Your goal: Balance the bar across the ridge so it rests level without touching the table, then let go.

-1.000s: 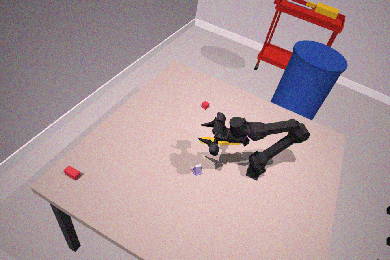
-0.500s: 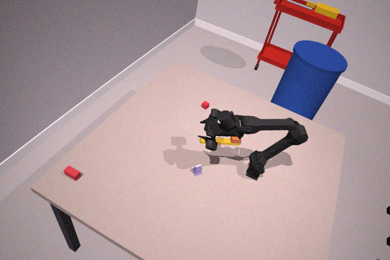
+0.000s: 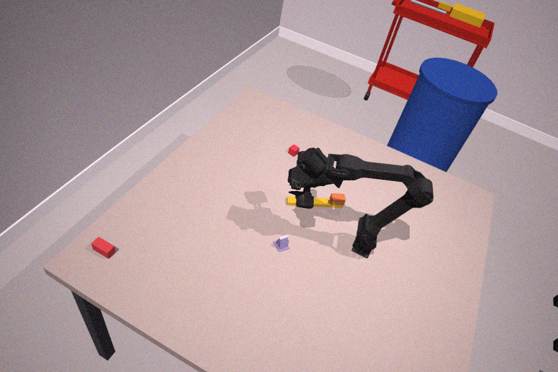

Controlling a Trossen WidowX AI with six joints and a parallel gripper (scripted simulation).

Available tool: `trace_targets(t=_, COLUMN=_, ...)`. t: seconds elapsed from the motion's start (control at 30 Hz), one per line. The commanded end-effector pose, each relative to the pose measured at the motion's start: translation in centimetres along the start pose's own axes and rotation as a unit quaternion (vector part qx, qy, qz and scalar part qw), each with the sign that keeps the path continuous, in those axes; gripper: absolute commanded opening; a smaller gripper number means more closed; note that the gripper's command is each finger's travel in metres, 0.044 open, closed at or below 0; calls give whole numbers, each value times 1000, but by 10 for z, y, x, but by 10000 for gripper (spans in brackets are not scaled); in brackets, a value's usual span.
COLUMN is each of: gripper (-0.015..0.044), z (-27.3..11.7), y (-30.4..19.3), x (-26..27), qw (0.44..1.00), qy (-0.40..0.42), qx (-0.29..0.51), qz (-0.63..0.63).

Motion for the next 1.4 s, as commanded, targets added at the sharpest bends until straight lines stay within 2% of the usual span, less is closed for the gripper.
trace_targets(t=0.0, gripper=315, z=6, y=-11, x=-3, qw=999, qy=24, qx=24, qz=-7)
trace_targets(t=0.7, gripper=315, z=26, y=-85, x=-11, qw=975, qy=177, qx=132, qz=1)
trace_targets(t=1.37, gripper=315, z=22, y=-144, x=-9, qw=930, qy=322, qx=165, qz=58)
Point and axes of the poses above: the point midway between the two fingers, 35 mm back from their tips, its own z axis out along the fingers, its own x axis across the jaws, y = z × x, the point moved 1 cm from there along -z, back along the fingers, and after that the axes turned 14 degrees about -z, right-handed, at the moved point
